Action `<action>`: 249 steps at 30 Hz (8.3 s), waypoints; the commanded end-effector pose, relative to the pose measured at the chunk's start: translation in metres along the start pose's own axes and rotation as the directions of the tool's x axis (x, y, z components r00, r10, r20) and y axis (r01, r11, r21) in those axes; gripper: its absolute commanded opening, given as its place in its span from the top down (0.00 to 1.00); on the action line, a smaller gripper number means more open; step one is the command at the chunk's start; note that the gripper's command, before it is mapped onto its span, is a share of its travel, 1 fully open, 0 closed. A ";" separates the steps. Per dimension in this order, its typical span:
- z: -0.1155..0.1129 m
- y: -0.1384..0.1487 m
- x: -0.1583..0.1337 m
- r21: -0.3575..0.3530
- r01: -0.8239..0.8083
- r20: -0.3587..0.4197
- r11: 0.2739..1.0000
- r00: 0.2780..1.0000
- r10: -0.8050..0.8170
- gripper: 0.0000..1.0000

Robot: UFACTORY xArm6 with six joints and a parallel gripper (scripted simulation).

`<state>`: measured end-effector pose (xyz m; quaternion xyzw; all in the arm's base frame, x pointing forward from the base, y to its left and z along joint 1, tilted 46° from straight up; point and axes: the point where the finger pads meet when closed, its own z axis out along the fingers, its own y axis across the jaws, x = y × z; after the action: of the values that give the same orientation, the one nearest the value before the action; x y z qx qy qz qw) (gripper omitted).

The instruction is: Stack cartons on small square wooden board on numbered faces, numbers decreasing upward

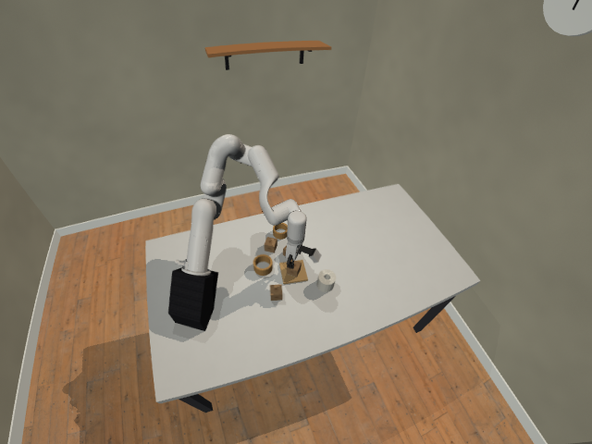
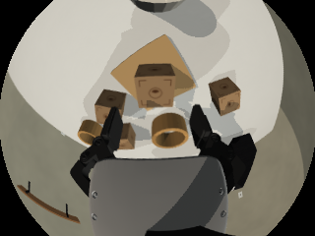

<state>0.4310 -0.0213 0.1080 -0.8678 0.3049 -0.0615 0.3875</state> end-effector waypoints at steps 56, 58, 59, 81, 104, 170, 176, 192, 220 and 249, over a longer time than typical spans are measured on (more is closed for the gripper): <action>-0.018 -0.095 -0.159 0.018 0.915 0.032 0.403 0.402 -0.915 0.00; -0.018 -0.095 -0.161 0.021 0.937 0.031 0.349 0.349 -0.937 0.00; -0.018 -0.095 -0.161 0.021 0.937 0.031 0.349 0.349 -0.937 0.00; -0.019 -0.096 -0.163 -0.003 0.991 0.000 -0.133 -0.133 -0.991 0.00; -0.011 -0.097 -0.163 -0.002 0.991 -0.005 -0.134 -0.134 -0.991 0.00; 0.068 -0.098 -0.163 -0.003 0.991 -0.004 -0.134 -0.134 -0.991 0.00; 0.073 -0.097 -0.163 -0.003 0.991 -0.002 -0.134 -0.134 -0.991 0.00; 0.076 -0.096 -0.163 -0.003 0.991 0.000 -0.133 -0.133 -0.991 0.00; 0.076 -0.096 -0.163 -0.003 0.991 0.000 -0.133 -0.133 -0.991 1.00; 0.060 -0.098 -0.163 -0.002 0.991 -0.006 -0.134 -0.134 -0.991 1.00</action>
<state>0.3697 0.1685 0.1473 -0.8009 -0.4521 -0.3323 0.2091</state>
